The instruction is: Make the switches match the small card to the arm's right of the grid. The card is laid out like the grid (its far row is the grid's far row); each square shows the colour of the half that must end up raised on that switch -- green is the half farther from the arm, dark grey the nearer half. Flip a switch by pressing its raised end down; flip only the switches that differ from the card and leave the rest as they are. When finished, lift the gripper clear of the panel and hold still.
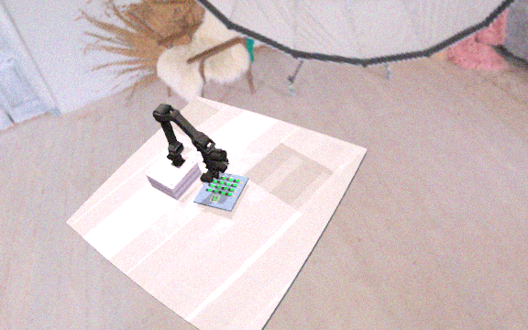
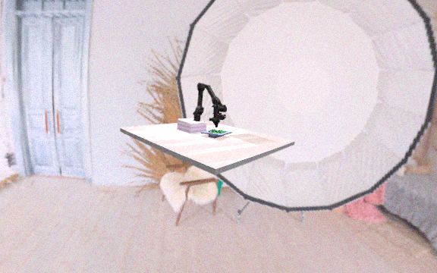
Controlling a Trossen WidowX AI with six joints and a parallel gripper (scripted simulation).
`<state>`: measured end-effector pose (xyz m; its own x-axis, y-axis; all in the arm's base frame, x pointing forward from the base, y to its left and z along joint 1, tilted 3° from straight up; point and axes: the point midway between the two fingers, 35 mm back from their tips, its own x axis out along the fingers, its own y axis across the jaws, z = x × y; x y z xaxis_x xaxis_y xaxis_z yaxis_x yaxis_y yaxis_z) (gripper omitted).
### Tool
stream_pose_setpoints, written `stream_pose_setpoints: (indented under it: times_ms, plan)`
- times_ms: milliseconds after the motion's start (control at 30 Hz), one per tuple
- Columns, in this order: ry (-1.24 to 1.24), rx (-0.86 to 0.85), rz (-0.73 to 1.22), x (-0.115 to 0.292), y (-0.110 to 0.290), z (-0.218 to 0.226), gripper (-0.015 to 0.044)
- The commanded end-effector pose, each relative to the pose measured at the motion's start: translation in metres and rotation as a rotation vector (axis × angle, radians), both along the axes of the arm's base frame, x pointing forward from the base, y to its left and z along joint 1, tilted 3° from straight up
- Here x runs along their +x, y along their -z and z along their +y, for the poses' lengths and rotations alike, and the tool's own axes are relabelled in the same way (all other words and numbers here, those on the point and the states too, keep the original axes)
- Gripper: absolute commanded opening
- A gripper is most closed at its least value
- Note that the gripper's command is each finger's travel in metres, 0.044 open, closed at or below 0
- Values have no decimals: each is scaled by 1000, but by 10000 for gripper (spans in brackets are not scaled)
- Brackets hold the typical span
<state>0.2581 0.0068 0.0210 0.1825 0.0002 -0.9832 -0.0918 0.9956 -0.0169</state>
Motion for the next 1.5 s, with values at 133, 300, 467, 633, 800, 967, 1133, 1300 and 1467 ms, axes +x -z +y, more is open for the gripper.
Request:
stream_pose_setpoints:
  times_ms: [133, 300, 467, 633, 800, 967, 1133, 1300, 1467]
  plan:
    - [-4, 3, 17, -3, 10, 0, 0]
    - [-4, 3, 17, -2, 17, 0, 0]
    - [-4, 3, 17, -2, 22, 0, 0]
    - [-4, 3, 17, -2, 22, 0, 0]
    - [-4, 3, 17, -2, 22, 0, 0]
    - [-4, 3, 17, -2, 22, 0, 0]
    - [-4, 3, 17, -2, 22, 0, 0]
    - [-4, 3, 17, -2, 22, 0, 0]
    - [-4, 3, 17, -2, 22, 0, 0]
